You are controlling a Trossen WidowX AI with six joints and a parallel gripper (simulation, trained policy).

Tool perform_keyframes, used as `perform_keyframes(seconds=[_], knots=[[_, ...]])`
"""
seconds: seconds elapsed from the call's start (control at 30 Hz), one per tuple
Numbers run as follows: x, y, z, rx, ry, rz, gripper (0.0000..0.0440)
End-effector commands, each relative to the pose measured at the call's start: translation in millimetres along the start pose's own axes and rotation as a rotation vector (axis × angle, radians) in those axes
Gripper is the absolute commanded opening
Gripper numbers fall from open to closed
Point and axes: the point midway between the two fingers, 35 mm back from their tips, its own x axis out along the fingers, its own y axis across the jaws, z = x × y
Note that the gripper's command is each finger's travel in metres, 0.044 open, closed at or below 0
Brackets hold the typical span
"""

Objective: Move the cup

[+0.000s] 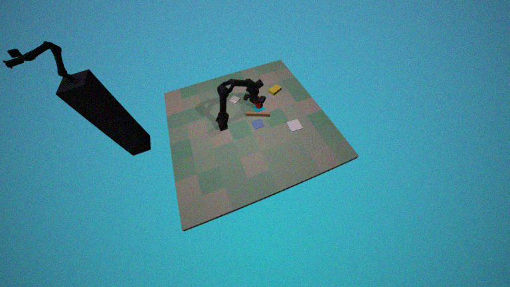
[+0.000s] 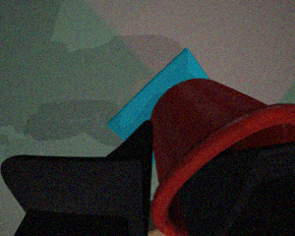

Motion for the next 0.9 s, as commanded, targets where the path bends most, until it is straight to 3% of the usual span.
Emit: perform_keyframes(seconds=[0.0,0.1,0.27,0.4,0.87], knots=[[8.3,1.3,-5.5,0.013,0.011,-0.002,0.0039],[10.6,0.8,-6.5,0.022,0.005,-0.003,0.0057],[1.7,-3.9,0.0,0.037,-0.049,-0.011,0.0127],[-7.4,-5.7,3.0,0.036,-0.087,-0.016,0.0122],[-38.7,-0.1,-6.9,0.046,-0.155,0.000,0.0186]])
